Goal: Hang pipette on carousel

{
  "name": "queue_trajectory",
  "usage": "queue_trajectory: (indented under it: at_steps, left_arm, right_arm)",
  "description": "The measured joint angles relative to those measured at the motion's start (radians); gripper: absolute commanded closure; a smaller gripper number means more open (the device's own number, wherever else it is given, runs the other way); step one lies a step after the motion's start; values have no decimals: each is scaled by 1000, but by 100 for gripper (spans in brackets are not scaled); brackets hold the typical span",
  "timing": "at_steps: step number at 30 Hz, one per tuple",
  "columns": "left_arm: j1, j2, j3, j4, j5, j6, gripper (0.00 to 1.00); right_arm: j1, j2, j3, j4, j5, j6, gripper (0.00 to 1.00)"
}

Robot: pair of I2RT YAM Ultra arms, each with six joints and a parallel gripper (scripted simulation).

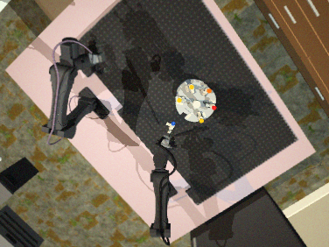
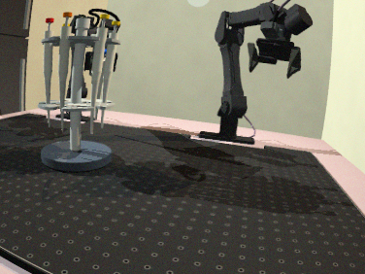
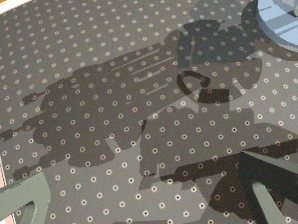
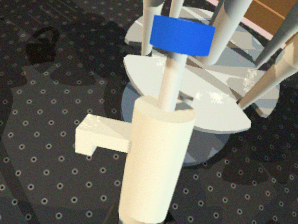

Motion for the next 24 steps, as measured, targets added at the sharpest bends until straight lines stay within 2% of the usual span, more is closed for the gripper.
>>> queue_trajectory:
  at_steps: [6, 17, 24]
  left_arm:
    - [0, 0, 0, 0, 0, 0, 0]
    - [0, 0, 0, 0, 0, 0, 0]
    - [0, 0, 0, 0, 0, 0, 0]
  right_arm:
    - [0, 0, -4, 35, 2, -6, 88]
    - [6, -8, -180, 324, 35, -55, 88]
    - [6, -9, -180, 434, 40, -73, 88]
